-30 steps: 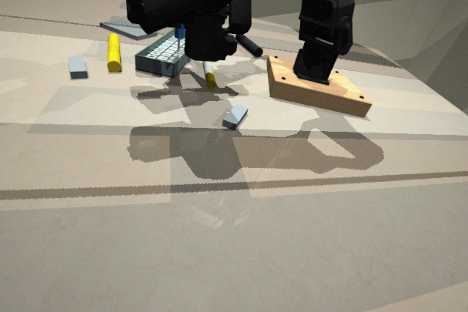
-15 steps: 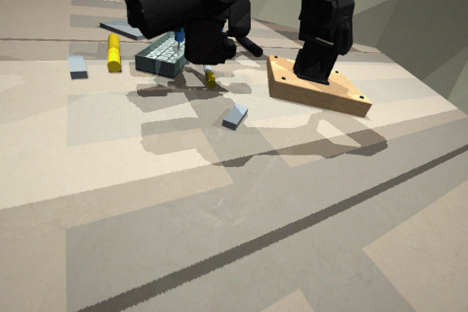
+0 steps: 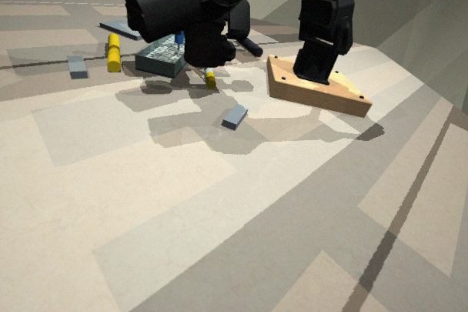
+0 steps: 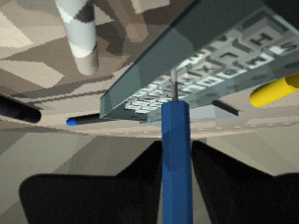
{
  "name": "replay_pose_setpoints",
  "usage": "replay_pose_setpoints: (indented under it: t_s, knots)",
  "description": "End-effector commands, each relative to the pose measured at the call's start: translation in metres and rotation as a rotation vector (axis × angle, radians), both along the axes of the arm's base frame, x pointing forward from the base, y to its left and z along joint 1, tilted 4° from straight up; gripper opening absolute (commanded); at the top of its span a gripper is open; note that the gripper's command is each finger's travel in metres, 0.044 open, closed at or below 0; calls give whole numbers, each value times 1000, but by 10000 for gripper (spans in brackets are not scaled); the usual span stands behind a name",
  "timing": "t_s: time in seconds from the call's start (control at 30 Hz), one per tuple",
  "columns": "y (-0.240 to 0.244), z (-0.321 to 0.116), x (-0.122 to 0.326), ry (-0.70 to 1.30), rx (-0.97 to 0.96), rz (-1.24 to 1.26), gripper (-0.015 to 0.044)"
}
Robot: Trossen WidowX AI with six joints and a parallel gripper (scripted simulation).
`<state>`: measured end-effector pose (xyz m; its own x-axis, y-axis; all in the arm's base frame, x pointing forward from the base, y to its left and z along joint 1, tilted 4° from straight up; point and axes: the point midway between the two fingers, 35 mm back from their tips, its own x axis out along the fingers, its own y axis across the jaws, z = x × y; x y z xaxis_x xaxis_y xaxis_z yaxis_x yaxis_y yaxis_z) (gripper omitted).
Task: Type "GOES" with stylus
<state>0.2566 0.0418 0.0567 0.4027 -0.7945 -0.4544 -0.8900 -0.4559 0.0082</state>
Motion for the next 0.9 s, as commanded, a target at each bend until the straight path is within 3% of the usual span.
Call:
replay_pose_setpoints:
  t_s: [0.0, 0.33, 0.67, 0.77, 0.87]
  knots:
    - [0, 0, 0, 6, -8, 3, 81]
    - [2, 35, 0, 6, -8, 3, 81]
    - [2, 34, 0, 14, -13, 5, 85]
    - [2, 34, 0, 14, -13, 5, 65]
    - [-2, 35, 0, 13, -12, 5, 0]
